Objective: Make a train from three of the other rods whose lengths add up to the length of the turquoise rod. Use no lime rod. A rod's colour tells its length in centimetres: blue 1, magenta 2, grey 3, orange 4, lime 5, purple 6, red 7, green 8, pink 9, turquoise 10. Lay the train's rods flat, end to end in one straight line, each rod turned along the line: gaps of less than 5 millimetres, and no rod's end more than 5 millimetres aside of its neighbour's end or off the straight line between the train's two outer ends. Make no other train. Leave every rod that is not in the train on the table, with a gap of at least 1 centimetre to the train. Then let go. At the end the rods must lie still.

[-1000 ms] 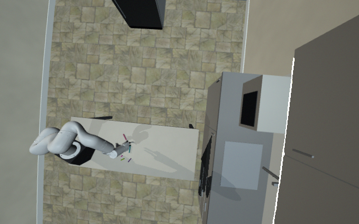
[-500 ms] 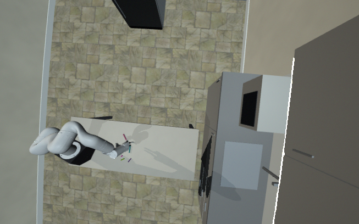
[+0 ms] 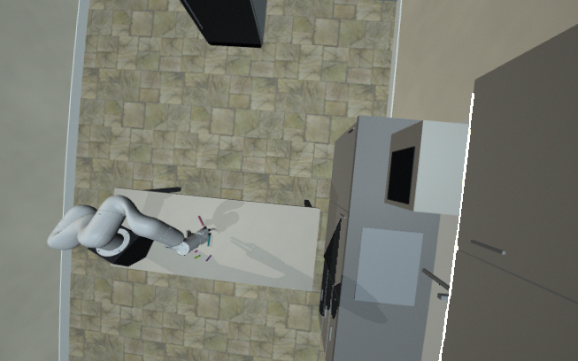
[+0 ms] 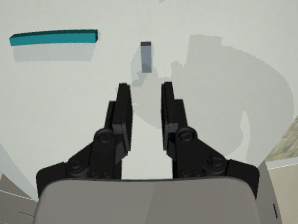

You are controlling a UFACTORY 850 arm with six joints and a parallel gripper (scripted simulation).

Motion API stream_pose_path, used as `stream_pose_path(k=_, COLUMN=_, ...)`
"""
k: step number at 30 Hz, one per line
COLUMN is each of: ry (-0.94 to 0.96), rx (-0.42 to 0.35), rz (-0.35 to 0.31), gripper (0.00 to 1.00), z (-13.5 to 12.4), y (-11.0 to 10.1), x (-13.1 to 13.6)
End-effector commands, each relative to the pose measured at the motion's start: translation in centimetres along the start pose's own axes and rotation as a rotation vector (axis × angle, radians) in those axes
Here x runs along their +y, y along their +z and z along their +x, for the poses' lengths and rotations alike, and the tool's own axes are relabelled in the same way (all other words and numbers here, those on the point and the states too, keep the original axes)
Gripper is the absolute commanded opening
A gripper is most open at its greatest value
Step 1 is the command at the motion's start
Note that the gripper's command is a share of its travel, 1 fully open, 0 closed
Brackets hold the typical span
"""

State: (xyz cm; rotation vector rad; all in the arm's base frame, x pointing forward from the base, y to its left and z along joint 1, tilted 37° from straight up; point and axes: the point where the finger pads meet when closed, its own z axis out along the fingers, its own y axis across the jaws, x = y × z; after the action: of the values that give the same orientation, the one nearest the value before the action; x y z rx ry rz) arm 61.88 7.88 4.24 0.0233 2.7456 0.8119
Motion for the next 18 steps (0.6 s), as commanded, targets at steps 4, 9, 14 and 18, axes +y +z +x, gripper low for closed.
stream_pose_path(k=4, ry=0.000, rx=-0.001, rz=0.000, gripper=0.24, z=-0.1, y=0.6, x=0.0)
stream_pose_path(k=9, ry=0.000, rx=-0.001, rz=0.000, gripper=0.24, z=-0.1, y=1.2, x=0.0)
stream_pose_path(k=14, ry=0.000, rx=-0.001, rz=0.000, gripper=0.24, z=-0.1, y=1.8, x=0.0)
stream_pose_path(k=18, ry=0.000, rx=-0.001, rz=0.000, gripper=0.24, z=-0.1, y=2.5, x=0.0)
